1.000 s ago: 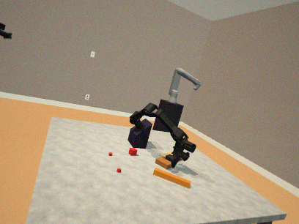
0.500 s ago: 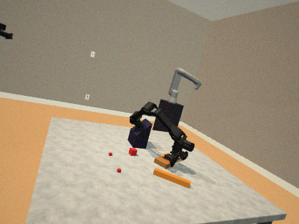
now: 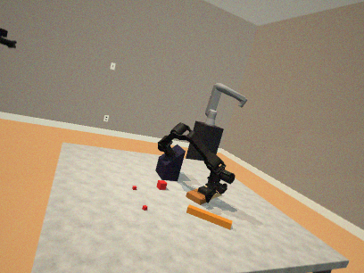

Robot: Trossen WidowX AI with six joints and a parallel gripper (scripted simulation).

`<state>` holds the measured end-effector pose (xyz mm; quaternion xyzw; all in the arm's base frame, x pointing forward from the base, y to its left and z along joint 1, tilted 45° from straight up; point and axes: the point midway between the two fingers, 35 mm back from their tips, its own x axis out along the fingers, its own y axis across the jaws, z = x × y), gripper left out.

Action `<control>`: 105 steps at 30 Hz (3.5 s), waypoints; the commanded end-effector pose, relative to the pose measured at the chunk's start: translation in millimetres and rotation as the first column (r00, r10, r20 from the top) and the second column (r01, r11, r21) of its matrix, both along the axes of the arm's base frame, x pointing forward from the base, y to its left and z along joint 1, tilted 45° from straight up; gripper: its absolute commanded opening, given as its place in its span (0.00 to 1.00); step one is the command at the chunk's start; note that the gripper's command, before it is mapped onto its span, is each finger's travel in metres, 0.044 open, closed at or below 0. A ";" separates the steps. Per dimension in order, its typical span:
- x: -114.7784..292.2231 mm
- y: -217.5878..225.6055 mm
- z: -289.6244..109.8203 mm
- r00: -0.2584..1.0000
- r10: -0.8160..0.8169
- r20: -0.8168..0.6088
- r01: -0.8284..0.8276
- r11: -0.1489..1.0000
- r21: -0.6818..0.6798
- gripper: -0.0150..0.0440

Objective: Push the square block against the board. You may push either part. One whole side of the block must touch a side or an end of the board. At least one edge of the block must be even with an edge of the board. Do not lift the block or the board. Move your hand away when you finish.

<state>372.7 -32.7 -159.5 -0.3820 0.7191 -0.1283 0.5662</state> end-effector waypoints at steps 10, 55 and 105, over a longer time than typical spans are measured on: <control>-12.1 -4.1 0.7 1.000 0.000 -0.018 0.000 1.000 -0.005 0.25; 38.5 47.0 25.4 1.000 0.010 -0.001 -0.010 1.000 -0.001 0.25; -27.4 -34.3 108.3 0.000 -0.663 0.749 0.773 0.476 0.420 0.25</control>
